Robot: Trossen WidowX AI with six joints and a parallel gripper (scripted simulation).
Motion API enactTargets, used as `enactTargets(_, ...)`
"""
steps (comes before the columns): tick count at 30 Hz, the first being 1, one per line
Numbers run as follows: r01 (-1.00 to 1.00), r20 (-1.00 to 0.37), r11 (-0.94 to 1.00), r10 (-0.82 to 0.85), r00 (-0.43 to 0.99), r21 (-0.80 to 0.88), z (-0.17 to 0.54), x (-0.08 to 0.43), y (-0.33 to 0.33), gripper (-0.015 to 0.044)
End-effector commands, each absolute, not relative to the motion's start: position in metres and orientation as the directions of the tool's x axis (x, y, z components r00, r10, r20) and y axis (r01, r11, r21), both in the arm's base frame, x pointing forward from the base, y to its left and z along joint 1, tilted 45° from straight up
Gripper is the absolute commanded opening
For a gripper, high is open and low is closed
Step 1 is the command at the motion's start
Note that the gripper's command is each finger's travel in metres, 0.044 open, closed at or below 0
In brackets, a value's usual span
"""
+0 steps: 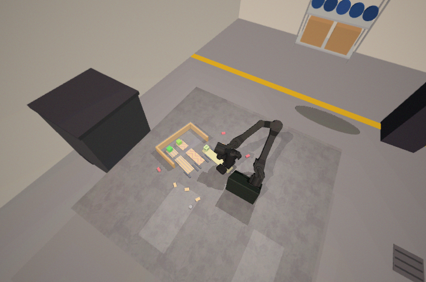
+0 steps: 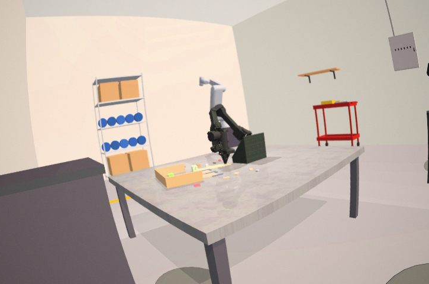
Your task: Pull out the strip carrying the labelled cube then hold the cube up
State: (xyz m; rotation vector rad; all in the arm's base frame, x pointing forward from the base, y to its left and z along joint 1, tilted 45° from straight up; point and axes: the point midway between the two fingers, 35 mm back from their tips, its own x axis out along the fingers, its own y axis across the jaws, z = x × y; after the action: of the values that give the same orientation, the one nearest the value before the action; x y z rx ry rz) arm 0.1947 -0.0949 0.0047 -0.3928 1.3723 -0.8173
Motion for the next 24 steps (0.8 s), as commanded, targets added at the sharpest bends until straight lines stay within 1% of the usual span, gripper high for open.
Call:
enactTargets(1, 0.272, -0.709, 0.675, -0.704, -0.039, -0.686, 0.001, 0.185, -0.096, 0.0000)
enactTargets(17, 0.272, -0.709, 0.675, -0.704, -0.039, -0.686, 0.001, 0.185, -0.096, 0.0000)
enactTargets(18, 0.281, -0.705, 0.674, -0.709, -0.014, -0.683, 0.006, 0.195, -0.094, 0.0000)
enactTargets(24, 0.272, -0.711, 0.677, -0.703, -0.038, -0.684, 0.034, 0.197, -0.065, 0.0000)
